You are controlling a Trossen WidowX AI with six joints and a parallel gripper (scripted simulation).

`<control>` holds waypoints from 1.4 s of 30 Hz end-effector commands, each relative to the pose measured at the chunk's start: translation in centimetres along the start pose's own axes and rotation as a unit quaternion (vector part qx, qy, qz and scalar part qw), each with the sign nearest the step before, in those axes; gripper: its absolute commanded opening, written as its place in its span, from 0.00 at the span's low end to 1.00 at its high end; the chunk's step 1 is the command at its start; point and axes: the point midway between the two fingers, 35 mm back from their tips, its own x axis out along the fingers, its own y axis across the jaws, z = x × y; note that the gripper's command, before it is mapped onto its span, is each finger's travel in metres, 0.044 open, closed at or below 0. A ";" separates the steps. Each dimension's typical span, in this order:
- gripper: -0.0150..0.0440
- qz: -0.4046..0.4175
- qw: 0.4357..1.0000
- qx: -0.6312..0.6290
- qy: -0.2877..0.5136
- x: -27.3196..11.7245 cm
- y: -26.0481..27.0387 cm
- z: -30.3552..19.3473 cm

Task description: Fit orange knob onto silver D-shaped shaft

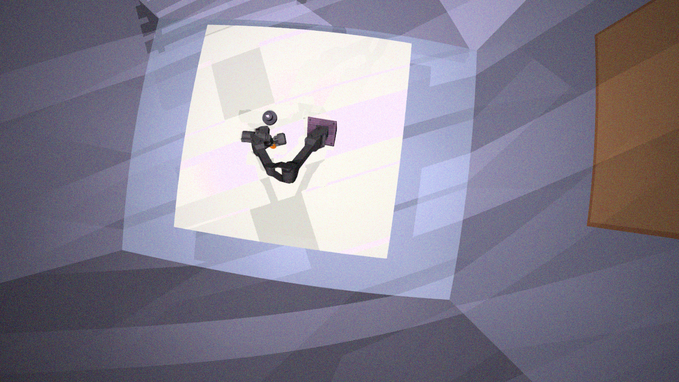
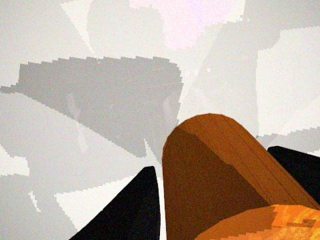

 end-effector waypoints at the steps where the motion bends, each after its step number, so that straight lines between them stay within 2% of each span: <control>1: 0.66 0.000 1.000 0.000 0.000 0.0 0.0 0.0; 9: 0.66 0.000 1.000 0.000 0.000 0.0 0.0 0.0; 11: 0.75 0.000 1.000 0.000 -0.001 -1.0 0.1 0.1; 15: 0.93 0.001 1.000 0.001 -0.001 -7.0 0.0 0.2; 17: 1.00 0.002 1.000 0.001 0.000 -8.1 -0.1 0.1; 26: 1.00 0.002 1.000 0.001 0.000 -8.0 -0.1 0.1; 42: 1.00 0.002 1.000 0.001 -0.001 -4.9 0.0 0.2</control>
